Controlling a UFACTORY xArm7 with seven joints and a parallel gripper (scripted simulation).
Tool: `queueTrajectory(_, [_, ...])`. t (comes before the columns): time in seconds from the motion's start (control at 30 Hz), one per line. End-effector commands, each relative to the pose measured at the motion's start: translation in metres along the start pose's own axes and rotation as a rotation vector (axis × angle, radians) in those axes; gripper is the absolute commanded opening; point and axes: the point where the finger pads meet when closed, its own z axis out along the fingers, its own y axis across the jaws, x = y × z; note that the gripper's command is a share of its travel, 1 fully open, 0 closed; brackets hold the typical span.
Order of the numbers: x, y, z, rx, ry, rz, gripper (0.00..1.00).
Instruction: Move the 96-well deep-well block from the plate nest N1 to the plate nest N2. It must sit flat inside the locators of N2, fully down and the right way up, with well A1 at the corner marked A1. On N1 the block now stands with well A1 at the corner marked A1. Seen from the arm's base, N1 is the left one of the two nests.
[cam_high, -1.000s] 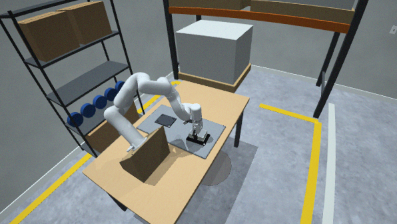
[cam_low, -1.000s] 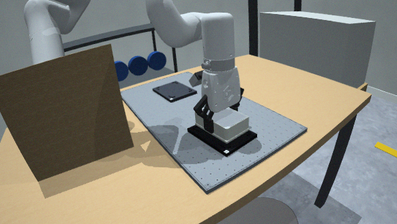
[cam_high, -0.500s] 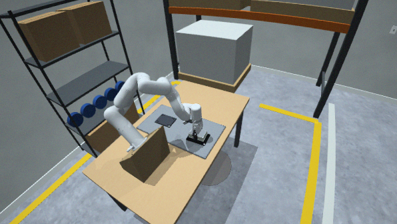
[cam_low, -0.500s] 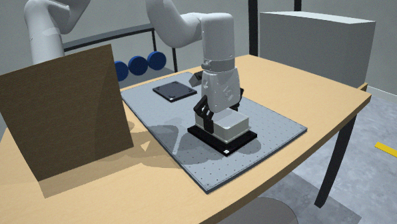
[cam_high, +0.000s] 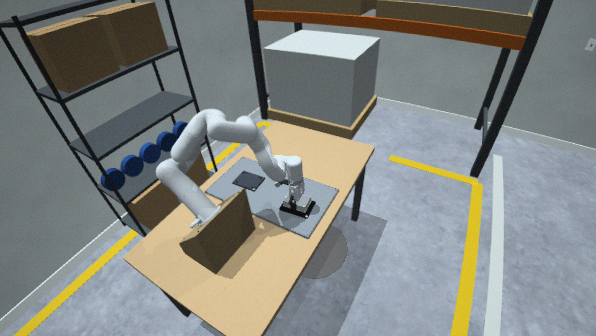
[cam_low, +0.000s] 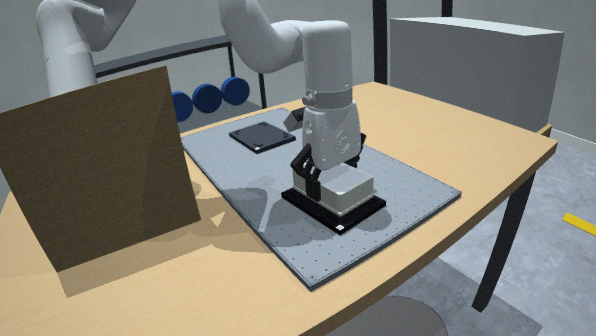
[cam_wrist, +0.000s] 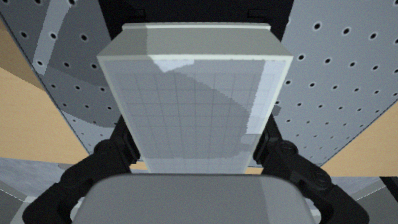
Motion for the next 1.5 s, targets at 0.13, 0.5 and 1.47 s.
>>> queueTrajectory(0.13, [-0.0017, 0.0011, -0.0007, -0.003, -0.004, 0.0, 0.0])
queueTrajectory(0.5, [-0.0017, 0.0011, 0.0008, -0.003, -0.004, 0.0, 0.0])
queueTrajectory(1.47, [-0.0017, 0.0011, 0.0052, -0.003, -0.004, 0.0, 0.0])
